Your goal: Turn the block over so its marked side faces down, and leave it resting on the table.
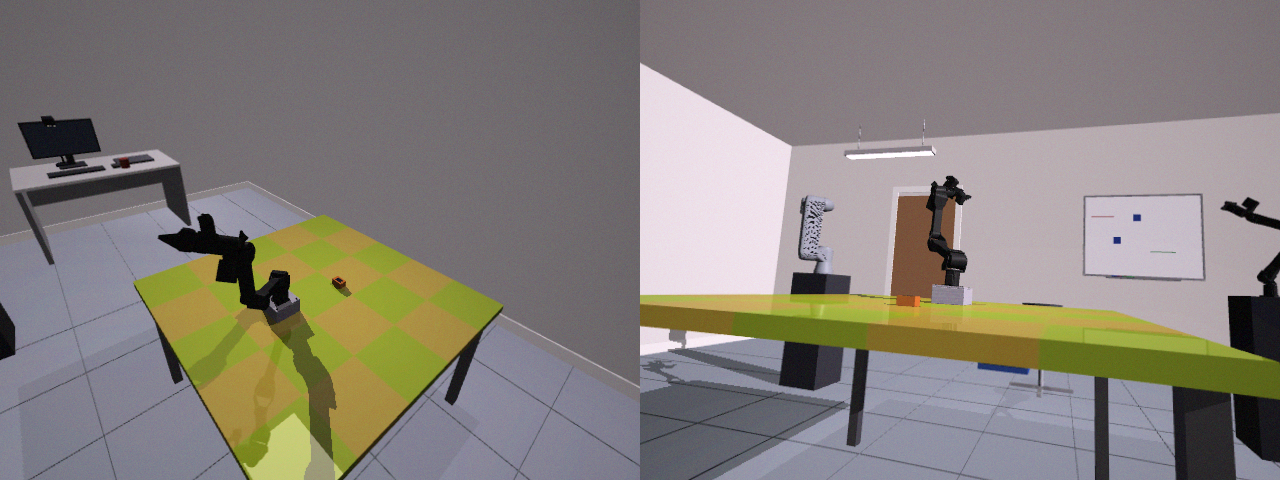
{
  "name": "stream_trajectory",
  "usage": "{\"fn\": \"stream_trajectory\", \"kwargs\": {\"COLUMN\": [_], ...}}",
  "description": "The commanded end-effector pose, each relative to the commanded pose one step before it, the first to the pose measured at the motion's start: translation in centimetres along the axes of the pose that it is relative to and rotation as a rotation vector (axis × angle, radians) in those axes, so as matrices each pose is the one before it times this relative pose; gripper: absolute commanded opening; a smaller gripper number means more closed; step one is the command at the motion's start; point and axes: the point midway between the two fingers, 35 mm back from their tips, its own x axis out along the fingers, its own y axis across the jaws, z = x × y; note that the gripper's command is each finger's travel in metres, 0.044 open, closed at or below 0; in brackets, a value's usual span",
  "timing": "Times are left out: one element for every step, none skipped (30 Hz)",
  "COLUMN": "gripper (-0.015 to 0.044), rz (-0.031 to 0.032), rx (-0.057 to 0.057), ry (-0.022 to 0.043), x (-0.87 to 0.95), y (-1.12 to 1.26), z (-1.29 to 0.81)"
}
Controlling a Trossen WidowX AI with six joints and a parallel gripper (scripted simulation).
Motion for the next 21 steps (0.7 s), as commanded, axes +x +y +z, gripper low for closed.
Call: {"fn": "stream_trajectory", "kwargs": {"gripper": [0.0426,0.044,0.044,0.044,0.044,0.044,0.044,0.044,0.044,0.044,0.044,0.044,0.044,0.044,0.044,0.044,0.044,0.044,0.044,0.044,0.044], "rz": [0.00314,0.00936,0.01497,0.01151,0.00612,0.00343,0.00269,0.00194,0.00115,0.00032,0.00725,0.01006,0.00736,0.00413,-0.00096,-0.00153,-0.0021,-0.00264,-0.00318,-0.00372,0.00876], "rx": [0.0009,0.0025,0.0039,0.0049,0.0046,0.0043,0.0039,0.0035,0.0031,0.0025,0.0228,0.0311,0.0231,0.014,-0.0003,-0.0007,-0.0011,-0.0014,-0.0016,-0.0019,0.0112], "ry": [-0.00298,-0.00923,-0.01633,-0.02181,-0.02206,-0.02256,-0.02345,-0.02431,-0.02514,-0.02482,-0.0186,-0.02631,-0.02916,-0.02706,-0.02136,-0.02152,-0.02167,-0.02189,-0.02212,-0.02235,-0.0253], "x": [0.042,0.123,0.196,0.227,0.21,0.204,0.2,0.197,0.195,0.185,0.069,0.085,0.117,0.127,0.145,0.145,0.146,0.147,0.148,0.149,0.018], "y": [-0.021,-0.067,-0.128,-0.259,-0.325,-0.372,-0.403,-0.433,-0.464,-0.473,-0.271,-0.371,-0.425,-0.402,-0.349,-0.364,-0.38,-0.396,-0.414,-0.431,-0.372], "z": [0.127,0.384,0.675,1.207,1.386,1.462,1.465,1.467,1.467,1.405,0.668,0.937,1.184,1.179,1.084,1.078,1.072,1.068,1.064,1.06,1.412]}}
